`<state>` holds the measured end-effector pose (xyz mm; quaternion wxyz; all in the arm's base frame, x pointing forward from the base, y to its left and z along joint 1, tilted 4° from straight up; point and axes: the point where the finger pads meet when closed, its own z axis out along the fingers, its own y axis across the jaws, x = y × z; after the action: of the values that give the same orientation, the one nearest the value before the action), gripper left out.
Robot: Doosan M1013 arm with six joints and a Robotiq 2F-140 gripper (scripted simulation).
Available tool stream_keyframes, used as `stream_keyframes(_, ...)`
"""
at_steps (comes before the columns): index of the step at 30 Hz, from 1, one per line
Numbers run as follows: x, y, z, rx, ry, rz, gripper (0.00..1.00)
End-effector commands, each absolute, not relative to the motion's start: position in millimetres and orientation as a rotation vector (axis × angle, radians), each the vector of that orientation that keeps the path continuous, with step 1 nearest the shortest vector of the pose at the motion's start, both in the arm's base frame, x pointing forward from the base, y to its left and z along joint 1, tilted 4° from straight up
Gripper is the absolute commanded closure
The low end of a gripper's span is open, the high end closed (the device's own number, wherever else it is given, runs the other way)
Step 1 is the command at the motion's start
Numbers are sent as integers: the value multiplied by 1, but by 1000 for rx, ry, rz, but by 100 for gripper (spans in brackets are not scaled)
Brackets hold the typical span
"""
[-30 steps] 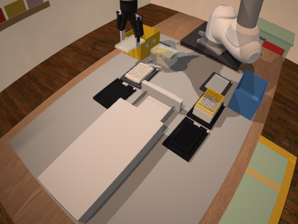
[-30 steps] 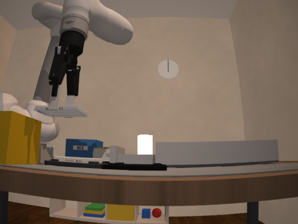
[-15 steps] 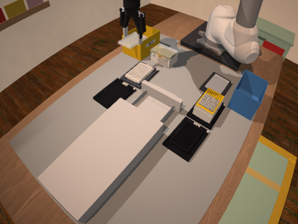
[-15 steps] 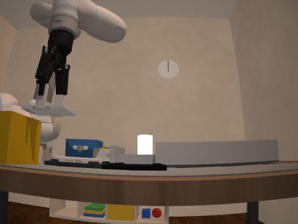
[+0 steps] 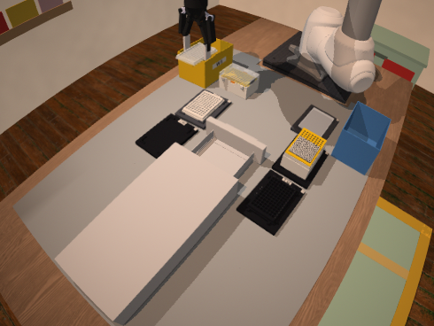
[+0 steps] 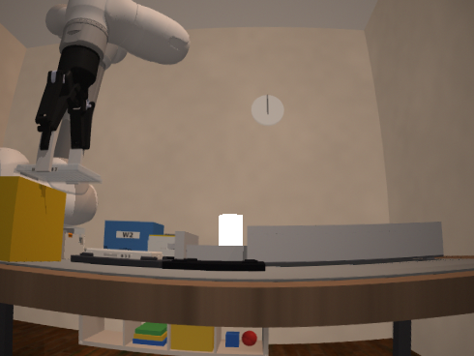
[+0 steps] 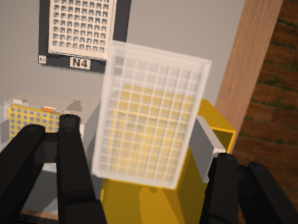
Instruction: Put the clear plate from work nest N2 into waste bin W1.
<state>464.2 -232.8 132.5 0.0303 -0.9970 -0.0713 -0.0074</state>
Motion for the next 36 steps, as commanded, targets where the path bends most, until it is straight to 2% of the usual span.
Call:
stream_keyframes(1,457,-237,132,-3073,-220,-23,90)
stream_keyframes(36,384,-275,129,-3073,-220,-23,90)
